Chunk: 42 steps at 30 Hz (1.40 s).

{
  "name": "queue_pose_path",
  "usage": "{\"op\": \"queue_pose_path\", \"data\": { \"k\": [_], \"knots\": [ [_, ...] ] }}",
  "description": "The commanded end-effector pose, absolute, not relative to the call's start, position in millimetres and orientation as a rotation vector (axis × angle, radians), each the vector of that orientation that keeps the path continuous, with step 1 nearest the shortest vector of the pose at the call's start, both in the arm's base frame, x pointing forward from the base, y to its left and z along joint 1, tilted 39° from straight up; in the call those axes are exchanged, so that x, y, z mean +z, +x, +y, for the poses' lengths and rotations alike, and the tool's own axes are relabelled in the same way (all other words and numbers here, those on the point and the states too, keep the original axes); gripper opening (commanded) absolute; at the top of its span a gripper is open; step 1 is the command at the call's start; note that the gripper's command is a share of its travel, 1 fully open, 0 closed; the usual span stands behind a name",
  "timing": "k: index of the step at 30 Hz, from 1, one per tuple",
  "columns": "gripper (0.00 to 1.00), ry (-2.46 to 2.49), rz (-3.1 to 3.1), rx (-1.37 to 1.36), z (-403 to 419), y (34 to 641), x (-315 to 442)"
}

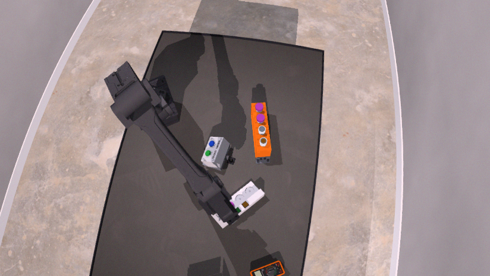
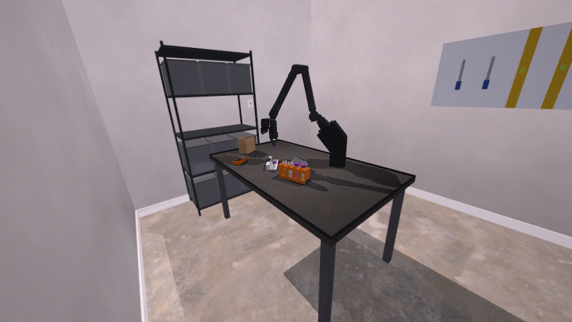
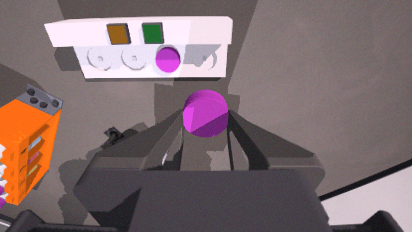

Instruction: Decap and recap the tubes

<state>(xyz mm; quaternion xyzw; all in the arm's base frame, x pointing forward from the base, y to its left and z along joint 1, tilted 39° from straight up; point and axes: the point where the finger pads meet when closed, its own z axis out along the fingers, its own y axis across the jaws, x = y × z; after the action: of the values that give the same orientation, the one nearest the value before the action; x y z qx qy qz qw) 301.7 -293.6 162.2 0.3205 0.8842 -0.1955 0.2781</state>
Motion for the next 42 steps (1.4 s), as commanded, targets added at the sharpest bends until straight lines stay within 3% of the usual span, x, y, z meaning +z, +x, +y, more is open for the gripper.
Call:
{"op": "queue_pose_path", "data": {
  "k": [1,29,42],
  "knots": [
    [0.0,0.858,2.365,-0.528,-296.1,305.1,168.3],
    [0.0,0.86,2.373,-0.533,-369.3,350.1,62.0],
    [0.0,0.86,2.374,-0.526,-361.4,350.1,64.8]
  ]
}}
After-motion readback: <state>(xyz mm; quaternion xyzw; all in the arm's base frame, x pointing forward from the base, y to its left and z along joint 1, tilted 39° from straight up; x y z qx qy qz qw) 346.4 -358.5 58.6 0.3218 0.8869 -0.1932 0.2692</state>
